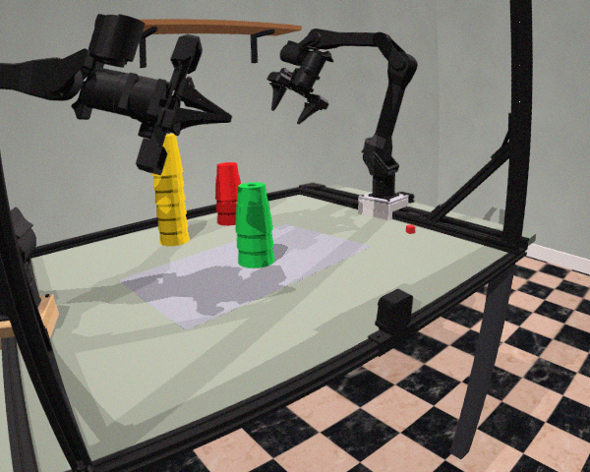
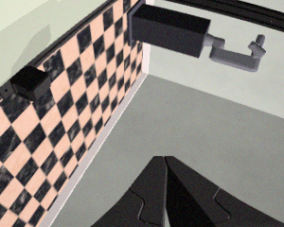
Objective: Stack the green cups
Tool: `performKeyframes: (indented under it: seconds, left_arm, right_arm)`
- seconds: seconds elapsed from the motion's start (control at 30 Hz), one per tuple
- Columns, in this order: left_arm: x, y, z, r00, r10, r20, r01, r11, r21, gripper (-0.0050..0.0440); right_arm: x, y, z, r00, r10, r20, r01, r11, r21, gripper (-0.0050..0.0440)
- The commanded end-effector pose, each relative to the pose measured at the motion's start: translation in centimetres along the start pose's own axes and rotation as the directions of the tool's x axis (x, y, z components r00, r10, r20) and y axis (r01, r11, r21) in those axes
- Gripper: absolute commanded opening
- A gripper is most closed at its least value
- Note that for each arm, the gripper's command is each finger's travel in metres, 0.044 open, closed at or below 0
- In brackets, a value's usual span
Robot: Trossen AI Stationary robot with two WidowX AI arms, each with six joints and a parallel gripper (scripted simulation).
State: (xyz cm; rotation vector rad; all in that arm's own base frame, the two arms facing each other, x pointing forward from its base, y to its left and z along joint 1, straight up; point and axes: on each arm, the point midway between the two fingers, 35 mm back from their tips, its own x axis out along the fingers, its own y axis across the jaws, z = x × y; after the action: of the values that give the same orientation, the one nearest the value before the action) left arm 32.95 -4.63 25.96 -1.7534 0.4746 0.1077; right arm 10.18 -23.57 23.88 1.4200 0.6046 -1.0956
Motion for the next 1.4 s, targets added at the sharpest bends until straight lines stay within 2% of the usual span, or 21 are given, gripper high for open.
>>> performKeyframes:
  seconds: [0.0,0.2,0.37,0.43,0.57,0.73,0.93,1.0,1.17,1.37]
  left_arm:
    - [-2.3,-2.2,-0.4,0.998,-0.065,0.018,0.060,0.979,0.194,0.0000]
    - [-6.1,-3.9,-0.7,0.990,-0.133,0.056,0.085,0.850,0.519,0.0000]
    - [-9.3,-4.9,-0.9,0.979,-0.187,0.085,0.066,0.675,0.735,0.0000]
    - [-9.3,-4.9,-0.9,0.979,-0.187,0.085,0.066,0.675,0.735,0.0000]
    - [-11.9,-5.4,-1.1,0.967,-0.230,0.108,0.022,0.499,0.866,0.0000]
    - [-14.9,-5.7,-1.3,0.951,-0.278,0.133,-0.052,0.279,0.959,0.0000]
    - [-17.7,-5.8,-1.5,0.933,-0.324,0.157,-0.144,0.063,0.988,0.0000]
    - [-17.7,-5.8,-1.5,0.933,-0.324,0.157,-0.144,0.063,0.988,0.0000]
    - [-19.4,-5.6,-1.6,0.921,-0.349,0.170,-0.203,-0.060,0.977,0.0000]
    - [-20.5,-5.5,-1.6,0.913,-0.366,0.179,-0.244,-0.138,0.960,0.0000]
  right_arm:
    - [1.9,3.0,-0.3,0.999,-0.021,-0.042,0.013,0.983,-0.183,0.0440]
    - [5.6,8.8,-3.1,0.992,-0.059,-0.107,-0.002,0.866,-0.501,0.0440]
    - [8.5,13.2,-7.0,0.986,-0.089,-0.143,-0.041,0.700,-0.713,0.0440]
    - [8.5,13.2,-7.0,0.986,-0.089,-0.143,-0.041,0.700,-0.713,0.0440]
    - [10.7,16.4,-11.3,0.980,-0.109,-0.164,-0.083,0.529,-0.845,0.0440]
    - [12.8,19.4,-17.4,0.975,-0.128,-0.182,-0.136,0.305,-0.943,0.0440]
    - [14.4,21.2,-24.2,0.971,-0.139,-0.195,-0.186,0.074,-0.980,0.0440]
    - [14.4,21.2,-24.2,0.971,-0.139,-0.195,-0.186,0.074,-0.980,0.0440]
    - [15.1,21.8,-28.5,0.969,-0.143,-0.201,-0.212,-0.062,-0.975,0.0440]
    - [15.5,21.9,-31.5,0.968,-0.144,-0.206,-0.227,-0.150,-0.962,0.0440]
